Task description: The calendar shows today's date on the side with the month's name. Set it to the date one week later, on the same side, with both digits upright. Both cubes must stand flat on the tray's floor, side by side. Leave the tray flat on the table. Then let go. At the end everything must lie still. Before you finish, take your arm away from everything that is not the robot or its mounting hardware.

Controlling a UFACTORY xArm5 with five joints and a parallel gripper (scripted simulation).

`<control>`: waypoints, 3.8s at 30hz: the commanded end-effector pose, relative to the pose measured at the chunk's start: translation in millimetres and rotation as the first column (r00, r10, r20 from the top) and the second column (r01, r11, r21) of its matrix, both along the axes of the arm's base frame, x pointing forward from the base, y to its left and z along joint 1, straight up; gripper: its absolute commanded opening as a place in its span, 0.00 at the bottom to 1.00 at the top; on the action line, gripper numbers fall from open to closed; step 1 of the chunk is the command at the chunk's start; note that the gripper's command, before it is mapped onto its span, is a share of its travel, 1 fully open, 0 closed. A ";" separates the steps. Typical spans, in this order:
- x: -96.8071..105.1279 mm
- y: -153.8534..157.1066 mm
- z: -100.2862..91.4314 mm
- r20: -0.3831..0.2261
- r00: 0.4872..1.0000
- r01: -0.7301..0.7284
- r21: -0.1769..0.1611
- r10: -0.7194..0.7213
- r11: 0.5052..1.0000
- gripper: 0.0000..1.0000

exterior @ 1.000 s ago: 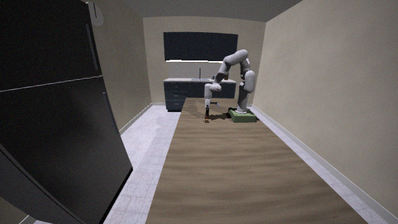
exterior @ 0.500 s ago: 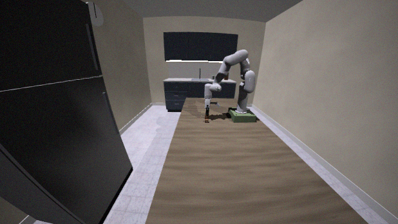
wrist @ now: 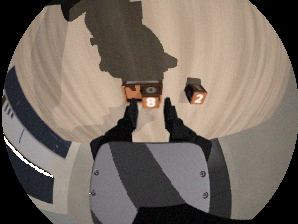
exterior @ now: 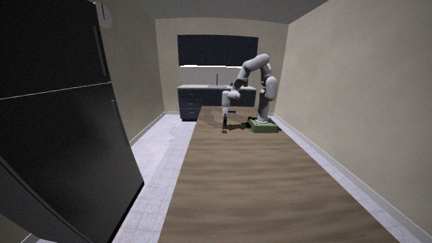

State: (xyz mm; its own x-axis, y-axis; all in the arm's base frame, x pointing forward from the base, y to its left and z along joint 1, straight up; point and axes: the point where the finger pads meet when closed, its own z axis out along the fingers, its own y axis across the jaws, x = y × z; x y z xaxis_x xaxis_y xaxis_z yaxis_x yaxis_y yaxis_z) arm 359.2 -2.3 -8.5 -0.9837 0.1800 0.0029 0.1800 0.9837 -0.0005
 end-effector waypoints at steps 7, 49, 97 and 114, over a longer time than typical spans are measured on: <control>1.2 0.0 0.8 0.003 1.000 0.000 0.000 0.000 1.000 0.47; 1.2 0.0 0.8 0.003 1.000 0.000 0.000 0.000 1.000 0.47; 0.9 0.0 -25.4 0.003 1.000 0.000 0.000 0.000 1.000 0.47; 0.9 0.0 -25.4 0.003 1.000 0.000 0.000 0.000 1.000 0.47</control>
